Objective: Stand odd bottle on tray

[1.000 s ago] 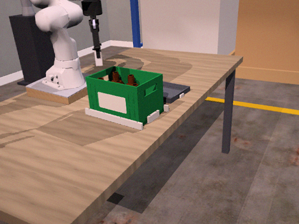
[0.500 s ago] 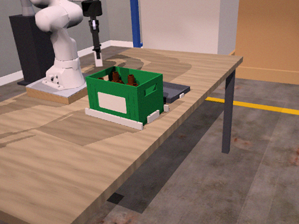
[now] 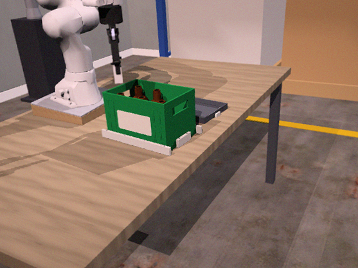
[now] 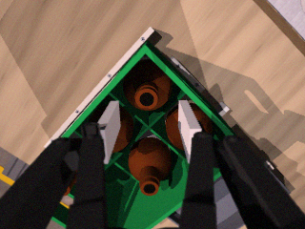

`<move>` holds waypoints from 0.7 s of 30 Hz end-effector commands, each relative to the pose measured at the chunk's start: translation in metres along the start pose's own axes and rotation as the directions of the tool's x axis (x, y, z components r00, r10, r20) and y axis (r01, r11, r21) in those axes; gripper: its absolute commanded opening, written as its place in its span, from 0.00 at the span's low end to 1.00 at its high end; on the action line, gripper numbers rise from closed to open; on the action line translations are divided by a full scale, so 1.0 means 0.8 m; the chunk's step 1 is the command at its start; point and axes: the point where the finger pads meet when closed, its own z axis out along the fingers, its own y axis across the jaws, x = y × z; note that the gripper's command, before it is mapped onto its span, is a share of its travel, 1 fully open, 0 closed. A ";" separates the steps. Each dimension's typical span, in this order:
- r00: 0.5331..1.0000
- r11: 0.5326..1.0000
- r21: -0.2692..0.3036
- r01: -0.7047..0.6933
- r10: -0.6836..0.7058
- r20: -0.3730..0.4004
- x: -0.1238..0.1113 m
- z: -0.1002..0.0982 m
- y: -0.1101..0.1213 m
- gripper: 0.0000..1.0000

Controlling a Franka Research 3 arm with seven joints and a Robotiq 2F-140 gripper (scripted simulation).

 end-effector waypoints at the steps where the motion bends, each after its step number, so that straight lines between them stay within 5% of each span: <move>1: 1.000 1.000 0.008 0.004 -0.004 0.002 0.000 0.007 -0.004 0.44; 21: 1.000 1.000 0.008 0.004 -0.004 0.002 0.000 0.031 -0.004 0.44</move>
